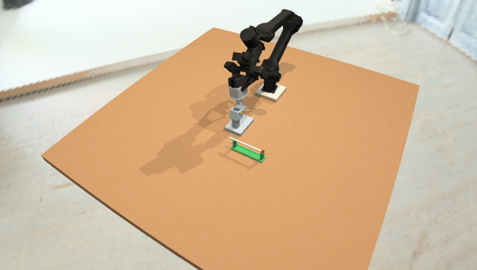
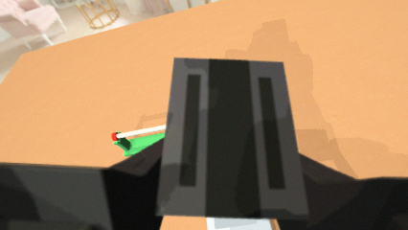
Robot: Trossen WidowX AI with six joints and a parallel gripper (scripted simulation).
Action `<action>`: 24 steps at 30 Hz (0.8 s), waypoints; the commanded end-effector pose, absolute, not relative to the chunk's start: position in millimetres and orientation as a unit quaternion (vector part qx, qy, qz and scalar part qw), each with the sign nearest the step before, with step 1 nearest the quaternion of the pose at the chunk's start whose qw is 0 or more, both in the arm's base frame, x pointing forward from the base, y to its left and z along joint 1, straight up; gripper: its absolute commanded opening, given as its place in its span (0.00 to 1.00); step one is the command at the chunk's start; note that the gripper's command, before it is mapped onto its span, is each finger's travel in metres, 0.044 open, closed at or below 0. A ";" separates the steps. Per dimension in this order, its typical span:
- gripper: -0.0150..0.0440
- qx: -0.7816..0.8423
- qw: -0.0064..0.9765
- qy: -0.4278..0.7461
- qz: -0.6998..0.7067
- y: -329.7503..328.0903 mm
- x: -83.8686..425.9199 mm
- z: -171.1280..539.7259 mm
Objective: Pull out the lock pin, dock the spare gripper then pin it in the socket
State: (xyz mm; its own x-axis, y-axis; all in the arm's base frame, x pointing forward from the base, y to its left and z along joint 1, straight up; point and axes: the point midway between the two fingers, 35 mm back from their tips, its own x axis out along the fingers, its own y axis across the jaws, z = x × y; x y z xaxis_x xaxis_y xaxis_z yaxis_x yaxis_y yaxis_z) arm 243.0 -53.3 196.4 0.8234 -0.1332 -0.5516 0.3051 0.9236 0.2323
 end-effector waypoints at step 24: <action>0.25 0.024 0.963 0.253 -0.090 -50.2 240.2 189.2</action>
